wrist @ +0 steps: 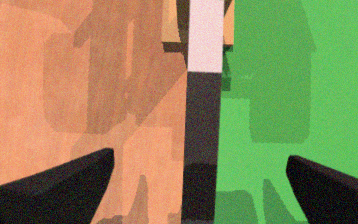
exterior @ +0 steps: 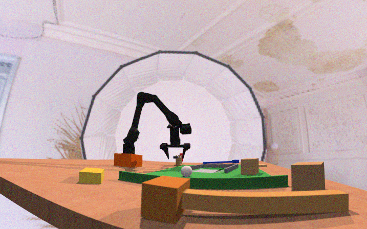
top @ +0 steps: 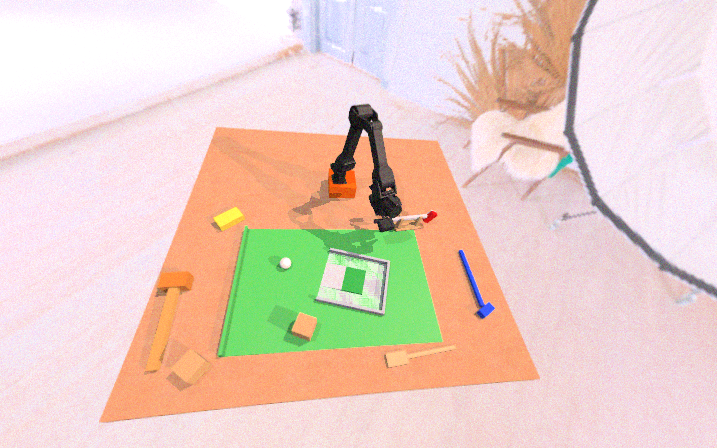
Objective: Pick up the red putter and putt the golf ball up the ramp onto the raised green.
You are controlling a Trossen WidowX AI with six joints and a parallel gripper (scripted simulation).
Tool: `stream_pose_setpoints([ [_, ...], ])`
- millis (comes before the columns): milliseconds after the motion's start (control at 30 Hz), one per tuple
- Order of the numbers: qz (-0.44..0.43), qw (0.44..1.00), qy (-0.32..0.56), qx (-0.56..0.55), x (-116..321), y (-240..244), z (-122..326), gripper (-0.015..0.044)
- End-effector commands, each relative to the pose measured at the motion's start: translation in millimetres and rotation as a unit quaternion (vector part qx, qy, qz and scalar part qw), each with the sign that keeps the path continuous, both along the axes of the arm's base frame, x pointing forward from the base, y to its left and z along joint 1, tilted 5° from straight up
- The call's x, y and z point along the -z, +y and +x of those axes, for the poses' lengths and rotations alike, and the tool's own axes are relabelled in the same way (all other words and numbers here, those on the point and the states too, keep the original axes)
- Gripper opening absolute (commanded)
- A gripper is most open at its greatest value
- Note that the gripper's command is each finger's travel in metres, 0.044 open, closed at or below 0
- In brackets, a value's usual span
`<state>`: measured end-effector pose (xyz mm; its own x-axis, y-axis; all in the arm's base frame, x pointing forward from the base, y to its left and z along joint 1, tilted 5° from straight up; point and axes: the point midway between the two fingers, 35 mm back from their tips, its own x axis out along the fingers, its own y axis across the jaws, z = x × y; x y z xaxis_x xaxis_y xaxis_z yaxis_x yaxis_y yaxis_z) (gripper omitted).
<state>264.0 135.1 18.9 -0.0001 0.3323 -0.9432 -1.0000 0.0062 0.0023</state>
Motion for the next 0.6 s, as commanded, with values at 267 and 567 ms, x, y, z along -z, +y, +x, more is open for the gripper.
stream_pose_setpoints([
  [267, 0.002, 1.000, 0.004, 0.000, 20, 2, -2, 0.0440],
  [567, 0.000, 1.000, 0.001, -0.002, 17, 1, -1, 0.0282],
])
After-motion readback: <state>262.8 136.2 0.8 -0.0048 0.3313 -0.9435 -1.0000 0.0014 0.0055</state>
